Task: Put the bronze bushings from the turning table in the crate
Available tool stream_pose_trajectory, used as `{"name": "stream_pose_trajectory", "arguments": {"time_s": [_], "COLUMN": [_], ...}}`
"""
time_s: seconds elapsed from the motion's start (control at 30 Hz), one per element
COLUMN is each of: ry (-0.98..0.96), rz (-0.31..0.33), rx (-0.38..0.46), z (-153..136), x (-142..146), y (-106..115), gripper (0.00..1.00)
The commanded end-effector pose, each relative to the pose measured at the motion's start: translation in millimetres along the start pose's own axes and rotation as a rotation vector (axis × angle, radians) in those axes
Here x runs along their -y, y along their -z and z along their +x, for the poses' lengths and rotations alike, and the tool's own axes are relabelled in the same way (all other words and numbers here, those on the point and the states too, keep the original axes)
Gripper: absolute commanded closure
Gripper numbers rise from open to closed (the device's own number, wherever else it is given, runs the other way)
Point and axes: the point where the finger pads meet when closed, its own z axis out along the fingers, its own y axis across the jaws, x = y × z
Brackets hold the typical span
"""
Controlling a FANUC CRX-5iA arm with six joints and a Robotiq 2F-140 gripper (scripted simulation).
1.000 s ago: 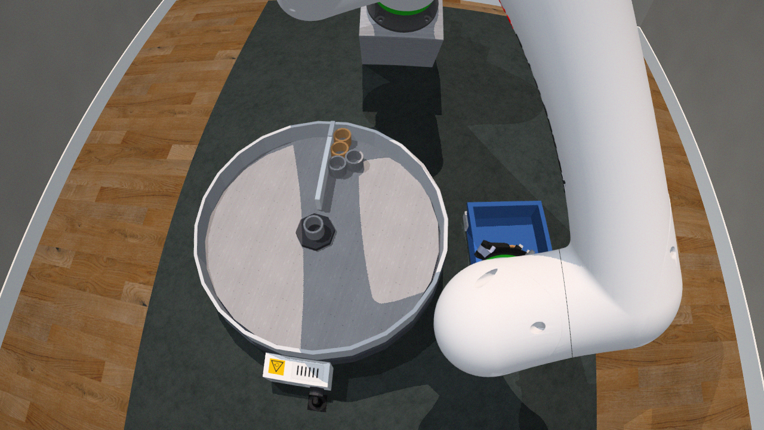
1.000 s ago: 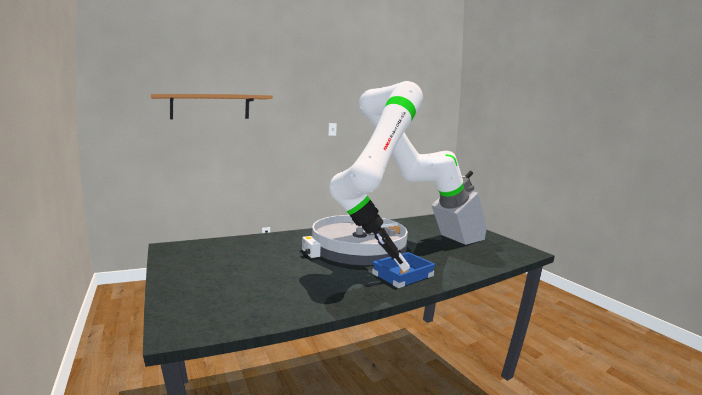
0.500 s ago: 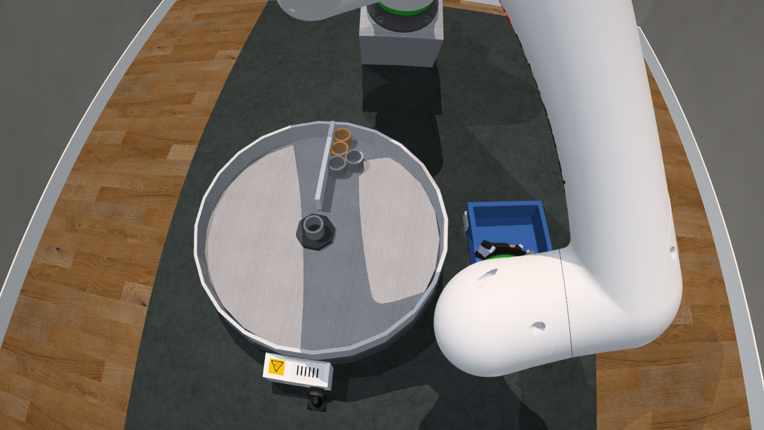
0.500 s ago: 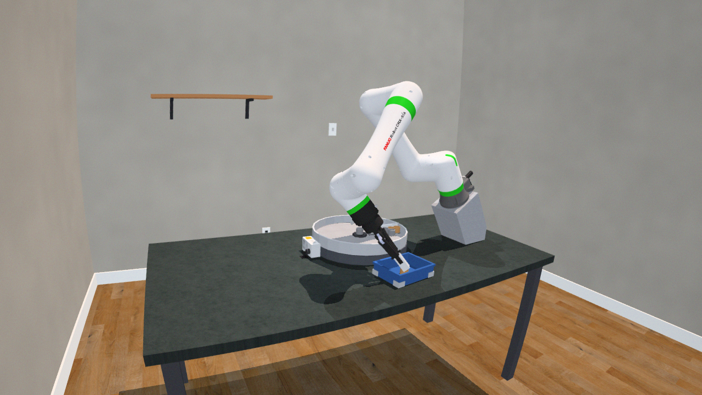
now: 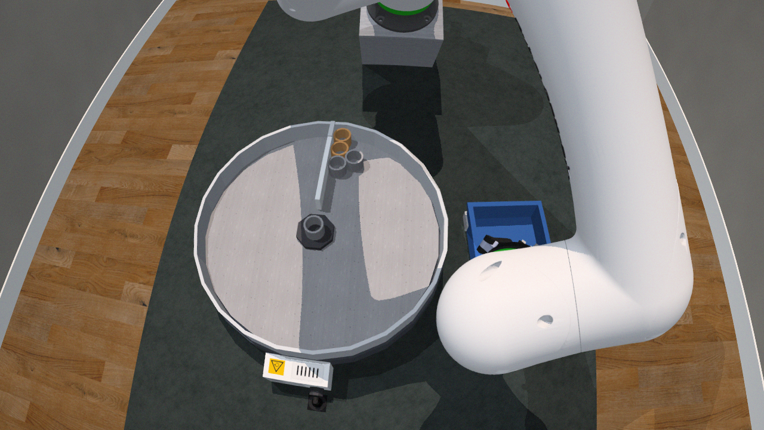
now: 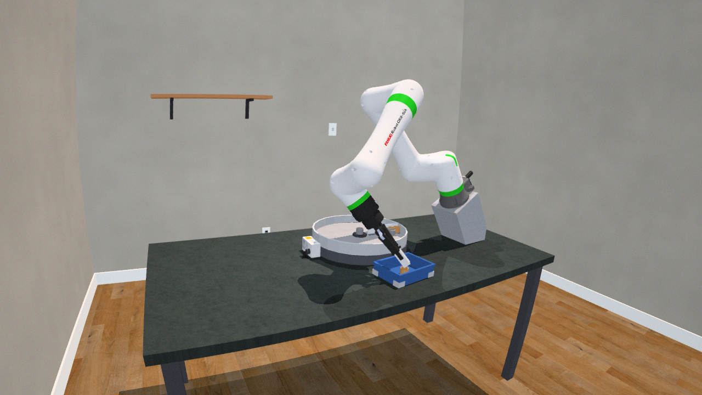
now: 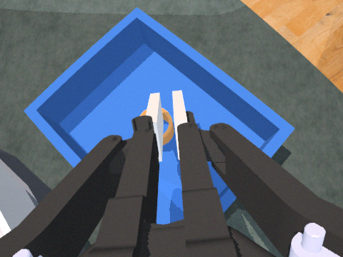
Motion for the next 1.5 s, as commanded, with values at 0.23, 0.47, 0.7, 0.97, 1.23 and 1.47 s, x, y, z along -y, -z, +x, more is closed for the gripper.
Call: {"name": "stream_pose_trajectory", "arguments": {"time_s": [0.23,0.47,0.7,0.97,1.23,1.47], "ry": [0.000,0.000,0.000,0.000,0.000,0.000], "rz": [0.000,0.000,0.000,0.000,0.000,0.000], "rx": [0.000,0.000,0.000,0.000,0.000,0.000], "z": [23,42,48,49,49,49], "x": [0,0,1,1,1,1], "y": [27,50,58,58,58,58], "gripper": [0.93,0.93,0.93,0.93,0.93,0.93]}}
